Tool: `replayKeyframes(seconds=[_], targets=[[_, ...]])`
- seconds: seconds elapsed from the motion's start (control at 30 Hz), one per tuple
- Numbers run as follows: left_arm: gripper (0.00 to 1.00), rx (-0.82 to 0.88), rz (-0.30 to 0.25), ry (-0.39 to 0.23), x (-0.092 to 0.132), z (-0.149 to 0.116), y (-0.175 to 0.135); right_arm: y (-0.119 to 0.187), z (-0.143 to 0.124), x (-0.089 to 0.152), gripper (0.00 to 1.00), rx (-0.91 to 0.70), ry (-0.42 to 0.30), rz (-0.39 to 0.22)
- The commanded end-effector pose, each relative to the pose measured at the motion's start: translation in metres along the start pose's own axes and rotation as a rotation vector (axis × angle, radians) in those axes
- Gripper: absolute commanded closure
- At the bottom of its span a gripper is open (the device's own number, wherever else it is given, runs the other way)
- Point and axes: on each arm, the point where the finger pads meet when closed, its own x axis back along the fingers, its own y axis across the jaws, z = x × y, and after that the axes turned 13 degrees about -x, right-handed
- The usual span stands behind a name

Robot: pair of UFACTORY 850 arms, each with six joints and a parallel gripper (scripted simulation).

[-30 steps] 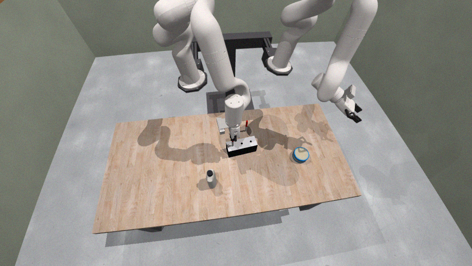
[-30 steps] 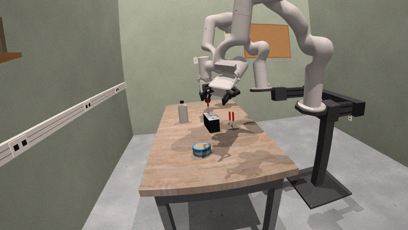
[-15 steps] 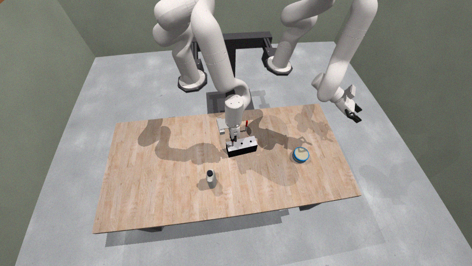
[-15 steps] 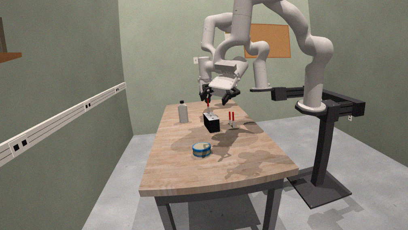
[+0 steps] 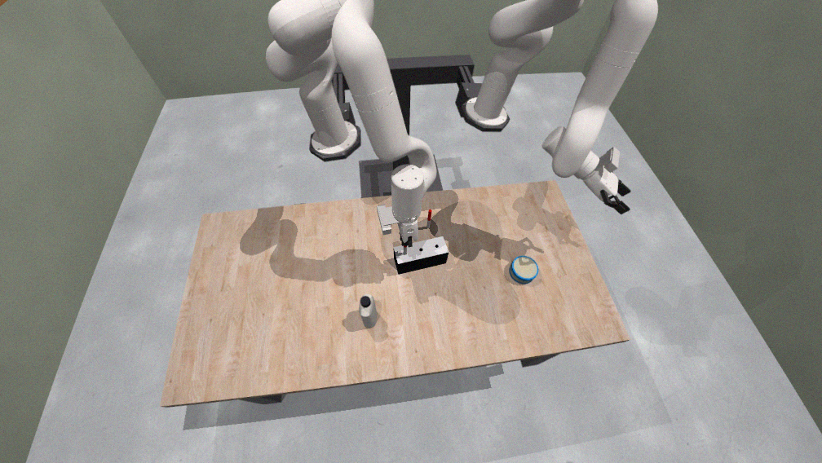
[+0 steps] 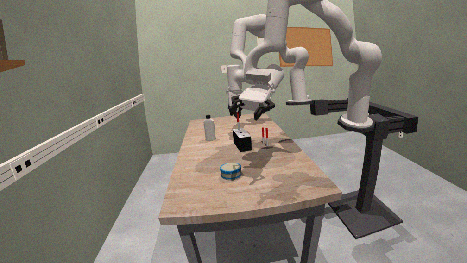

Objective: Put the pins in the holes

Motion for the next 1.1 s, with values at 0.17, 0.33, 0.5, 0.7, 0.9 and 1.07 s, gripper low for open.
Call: replayKeyframes(seconds=[0.17, 0.33, 0.5, 0.7, 0.9, 1.07], targets=[[0.00, 0.001, 0.000, 0.002, -0.0001, 0.0012, 0.0003, -0.0003, -0.0004, -0.0031, 1.00, 0.000, 0.000, 0.002], [0.00, 0.001, 0.000, 0.002, -0.0001, 0.0012, 0.0003, -0.0003, -0.0004, -0.0031, 1.00, 0.000, 0.000, 0.002], [0.00, 0.001, 0.000, 0.002, -0.0001, 0.0012, 0.0003, -0.0003, -0.0004, -0.0031, 1.00, 0.000, 0.000, 0.002], [0.00, 0.001, 0.000, 0.002, -0.0001, 0.0012, 0.0003, 0.0006, -0.0003, -0.0031, 1.00, 0.000, -0.002, 0.002], [0.00, 0.001, 0.000, 0.002, -0.0001, 0.0012, 0.0003, 0.0006, -0.0003, -0.0031, 1.00, 0.000, -0.002, 0.002], [0.00, 0.001, 0.000, 0.002, -0.0001, 0.0012, 0.0003, 0.0006, -0.0003, -0.0031, 1.00, 0.000, -0.002, 0.002]])
